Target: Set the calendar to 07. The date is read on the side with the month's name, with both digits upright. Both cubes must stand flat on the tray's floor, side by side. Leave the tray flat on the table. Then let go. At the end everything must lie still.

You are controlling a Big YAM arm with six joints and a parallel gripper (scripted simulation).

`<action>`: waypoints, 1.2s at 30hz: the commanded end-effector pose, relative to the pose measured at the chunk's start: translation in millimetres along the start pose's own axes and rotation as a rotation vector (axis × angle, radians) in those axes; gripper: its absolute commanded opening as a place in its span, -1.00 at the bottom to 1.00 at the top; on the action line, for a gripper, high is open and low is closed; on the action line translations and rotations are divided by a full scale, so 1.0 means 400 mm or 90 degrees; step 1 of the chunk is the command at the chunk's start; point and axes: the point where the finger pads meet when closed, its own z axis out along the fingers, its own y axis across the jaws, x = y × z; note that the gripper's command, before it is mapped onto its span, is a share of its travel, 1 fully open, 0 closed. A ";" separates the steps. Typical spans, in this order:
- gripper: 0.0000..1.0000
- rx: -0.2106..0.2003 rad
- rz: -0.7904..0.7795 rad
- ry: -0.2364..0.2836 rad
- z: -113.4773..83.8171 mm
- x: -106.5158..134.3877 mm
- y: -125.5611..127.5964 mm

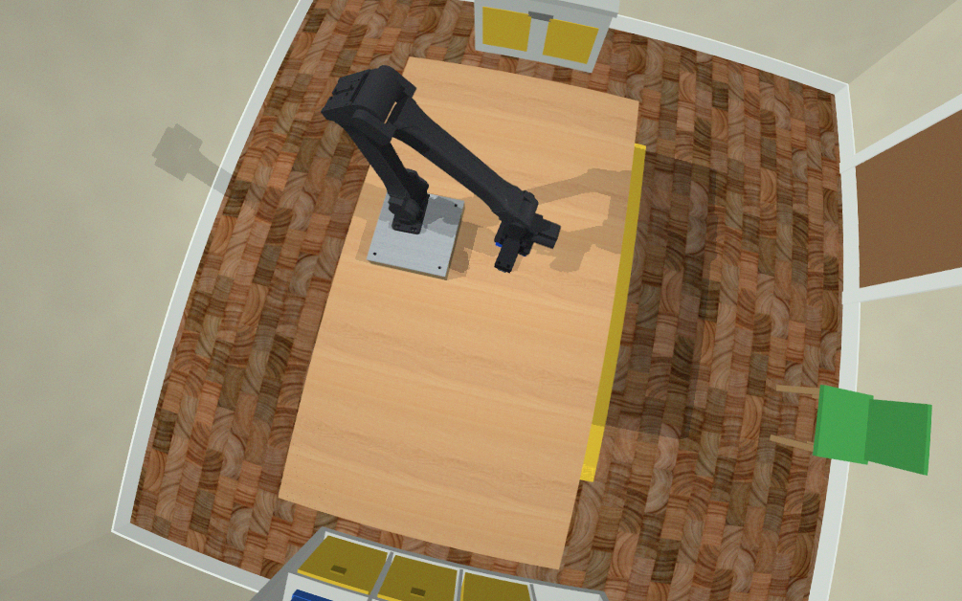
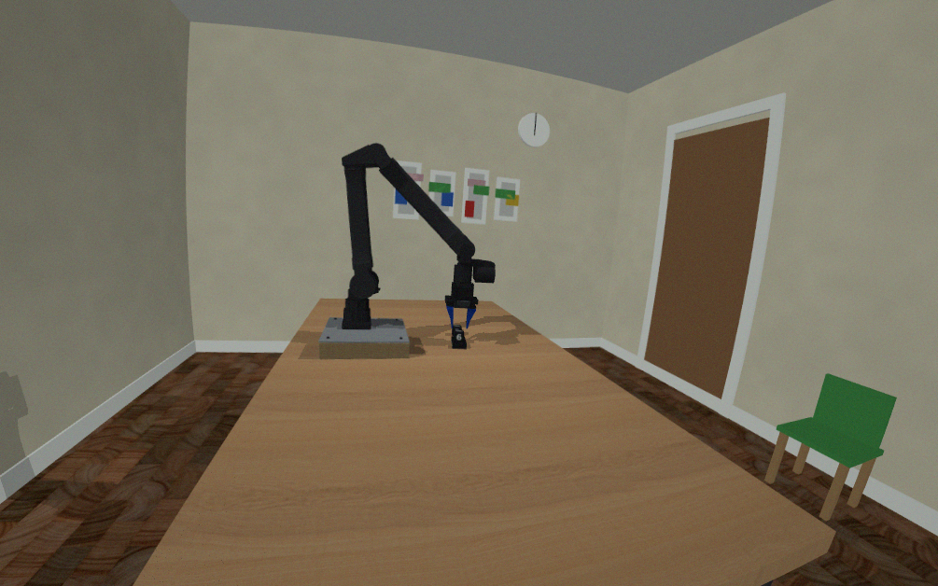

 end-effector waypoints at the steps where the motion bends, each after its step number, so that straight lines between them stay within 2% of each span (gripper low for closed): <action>1: -0.06 -0.007 0.003 -0.003 -0.003 -0.009 0.009; 6: -0.06 -0.015 -0.001 -0.003 -0.013 -0.009 0.018; 36: -0.06 -0.016 0.000 -0.002 -0.014 -0.009 0.016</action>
